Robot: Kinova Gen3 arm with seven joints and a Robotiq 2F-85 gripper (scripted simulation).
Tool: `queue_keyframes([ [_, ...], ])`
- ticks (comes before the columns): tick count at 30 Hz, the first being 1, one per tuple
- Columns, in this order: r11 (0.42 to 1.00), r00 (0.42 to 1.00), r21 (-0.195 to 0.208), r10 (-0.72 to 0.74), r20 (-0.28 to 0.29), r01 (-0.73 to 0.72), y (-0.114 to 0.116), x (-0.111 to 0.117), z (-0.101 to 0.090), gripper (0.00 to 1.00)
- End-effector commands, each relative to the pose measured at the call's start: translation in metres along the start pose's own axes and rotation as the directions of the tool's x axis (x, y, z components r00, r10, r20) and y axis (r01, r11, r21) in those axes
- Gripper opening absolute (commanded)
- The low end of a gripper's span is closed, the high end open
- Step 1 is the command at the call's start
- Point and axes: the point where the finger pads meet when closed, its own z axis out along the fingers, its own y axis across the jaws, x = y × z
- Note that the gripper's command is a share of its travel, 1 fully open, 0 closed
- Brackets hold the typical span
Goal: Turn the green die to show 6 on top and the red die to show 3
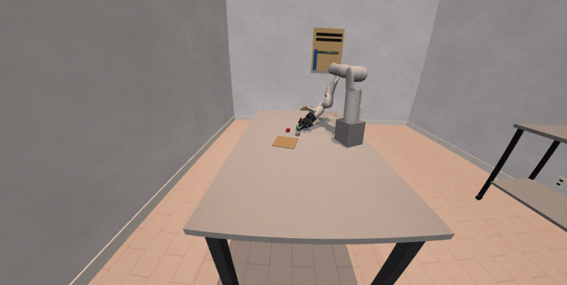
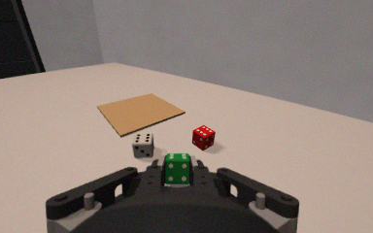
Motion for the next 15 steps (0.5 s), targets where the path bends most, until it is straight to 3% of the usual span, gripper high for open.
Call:
queue_keyframes([
  [1,1.000,1.000,0.000,0.000,-0.001,0.000,-0.0001,-0.0013,0.0011,0.21],
  [15,1.000,1.000,0.000,0.000,-0.001,0.000,-0.0001,-0.0047,0.0029,0.21],
])
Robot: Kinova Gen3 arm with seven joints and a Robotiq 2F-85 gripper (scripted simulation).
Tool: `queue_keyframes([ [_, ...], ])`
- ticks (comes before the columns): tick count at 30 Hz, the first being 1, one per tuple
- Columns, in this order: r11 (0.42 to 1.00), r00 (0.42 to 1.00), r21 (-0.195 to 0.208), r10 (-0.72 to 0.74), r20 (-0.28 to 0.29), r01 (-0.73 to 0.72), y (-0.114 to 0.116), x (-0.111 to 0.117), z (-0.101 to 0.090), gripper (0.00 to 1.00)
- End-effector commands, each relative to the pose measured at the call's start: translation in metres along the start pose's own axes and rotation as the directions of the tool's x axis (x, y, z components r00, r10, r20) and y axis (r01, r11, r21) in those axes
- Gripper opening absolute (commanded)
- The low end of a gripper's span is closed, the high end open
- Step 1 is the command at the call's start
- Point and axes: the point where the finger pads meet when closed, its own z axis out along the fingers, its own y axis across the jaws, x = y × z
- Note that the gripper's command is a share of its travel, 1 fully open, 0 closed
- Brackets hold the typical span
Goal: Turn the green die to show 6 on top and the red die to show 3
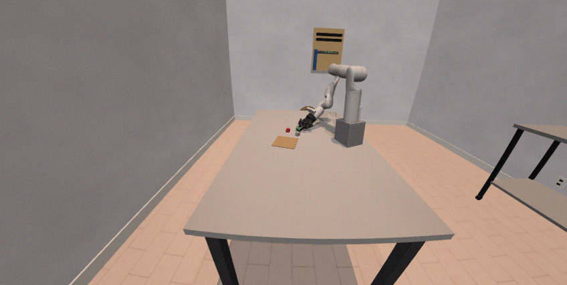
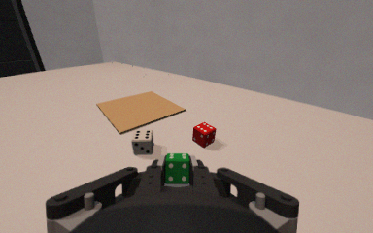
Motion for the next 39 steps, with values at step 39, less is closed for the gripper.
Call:
queue_keyframes([
  [39,1.000,1.000,0.000,-0.001,-0.001,0.001,0.0002,0.0004,0.0000,0.29],
])
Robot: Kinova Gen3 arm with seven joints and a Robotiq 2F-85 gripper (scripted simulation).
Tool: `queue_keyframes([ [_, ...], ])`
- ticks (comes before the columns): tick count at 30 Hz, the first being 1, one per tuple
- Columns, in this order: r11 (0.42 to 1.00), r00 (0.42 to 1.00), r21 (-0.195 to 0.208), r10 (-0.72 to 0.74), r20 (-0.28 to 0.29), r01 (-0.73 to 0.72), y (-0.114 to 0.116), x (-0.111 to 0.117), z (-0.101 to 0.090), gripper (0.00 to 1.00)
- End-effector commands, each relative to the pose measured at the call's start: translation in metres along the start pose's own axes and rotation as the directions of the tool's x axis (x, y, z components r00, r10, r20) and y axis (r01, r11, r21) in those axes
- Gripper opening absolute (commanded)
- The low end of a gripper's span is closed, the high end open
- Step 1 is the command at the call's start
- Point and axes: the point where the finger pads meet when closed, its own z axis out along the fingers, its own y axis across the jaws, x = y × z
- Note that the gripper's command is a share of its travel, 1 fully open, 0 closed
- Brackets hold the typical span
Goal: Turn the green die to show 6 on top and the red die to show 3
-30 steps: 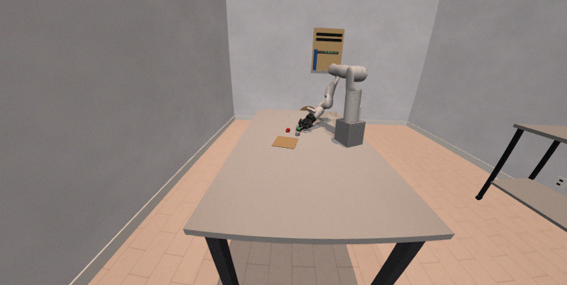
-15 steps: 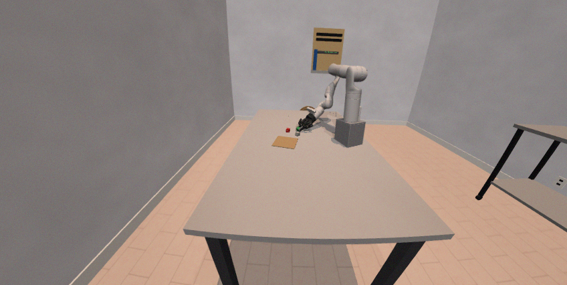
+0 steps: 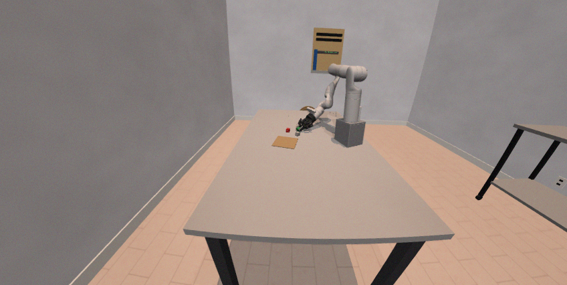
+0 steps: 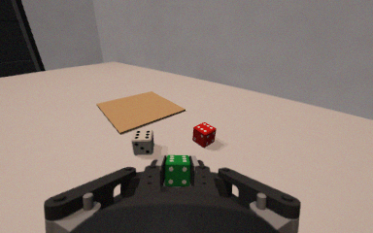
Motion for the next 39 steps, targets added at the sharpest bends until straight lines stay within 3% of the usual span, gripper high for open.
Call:
queue_keyframes([
  [1,1.000,1.000,0.000,-0.001,0.000,0.001,0.0003,0.0004,-0.0002,0.33],
  [7,1.000,1.000,0.000,-0.001,0.000,0.001,0.0003,0.0004,-0.0002,0.41],
  [39,1.000,1.000,0.000,-0.001,0.000,0.001,0.0003,0.0004,-0.0002,0.41],
])
